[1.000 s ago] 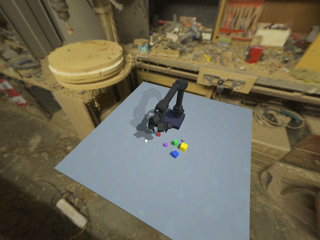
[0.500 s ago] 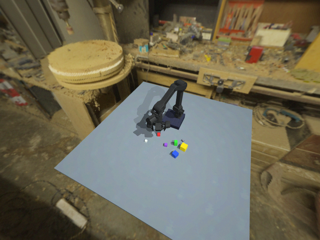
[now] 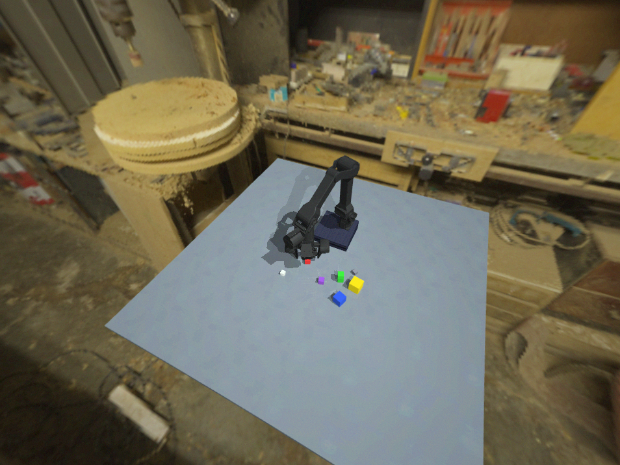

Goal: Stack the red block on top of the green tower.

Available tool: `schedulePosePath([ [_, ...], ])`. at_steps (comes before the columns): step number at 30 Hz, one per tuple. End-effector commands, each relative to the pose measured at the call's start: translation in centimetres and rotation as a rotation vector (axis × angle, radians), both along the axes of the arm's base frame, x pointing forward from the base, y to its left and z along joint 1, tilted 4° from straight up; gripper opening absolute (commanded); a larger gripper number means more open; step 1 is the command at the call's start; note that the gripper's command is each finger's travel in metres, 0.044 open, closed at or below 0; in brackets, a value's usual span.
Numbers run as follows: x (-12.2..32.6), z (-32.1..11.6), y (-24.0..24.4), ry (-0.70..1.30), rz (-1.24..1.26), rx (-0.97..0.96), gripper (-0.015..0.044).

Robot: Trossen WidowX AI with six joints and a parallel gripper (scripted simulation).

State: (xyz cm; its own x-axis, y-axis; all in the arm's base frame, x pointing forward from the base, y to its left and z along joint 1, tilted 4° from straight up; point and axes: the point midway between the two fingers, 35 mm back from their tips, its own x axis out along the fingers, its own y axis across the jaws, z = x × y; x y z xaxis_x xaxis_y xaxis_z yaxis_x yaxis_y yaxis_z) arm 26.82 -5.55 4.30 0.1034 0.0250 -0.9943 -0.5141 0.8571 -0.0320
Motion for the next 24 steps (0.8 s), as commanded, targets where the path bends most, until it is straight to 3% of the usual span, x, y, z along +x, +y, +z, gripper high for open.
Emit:
schedulePosePath([
  [1,0.0,-0.7,0.0,0.005,-0.001,-0.004,0.044],
  [24,0.1,-2.6,0.0,0.005,-0.001,-0.004,0.044],
])
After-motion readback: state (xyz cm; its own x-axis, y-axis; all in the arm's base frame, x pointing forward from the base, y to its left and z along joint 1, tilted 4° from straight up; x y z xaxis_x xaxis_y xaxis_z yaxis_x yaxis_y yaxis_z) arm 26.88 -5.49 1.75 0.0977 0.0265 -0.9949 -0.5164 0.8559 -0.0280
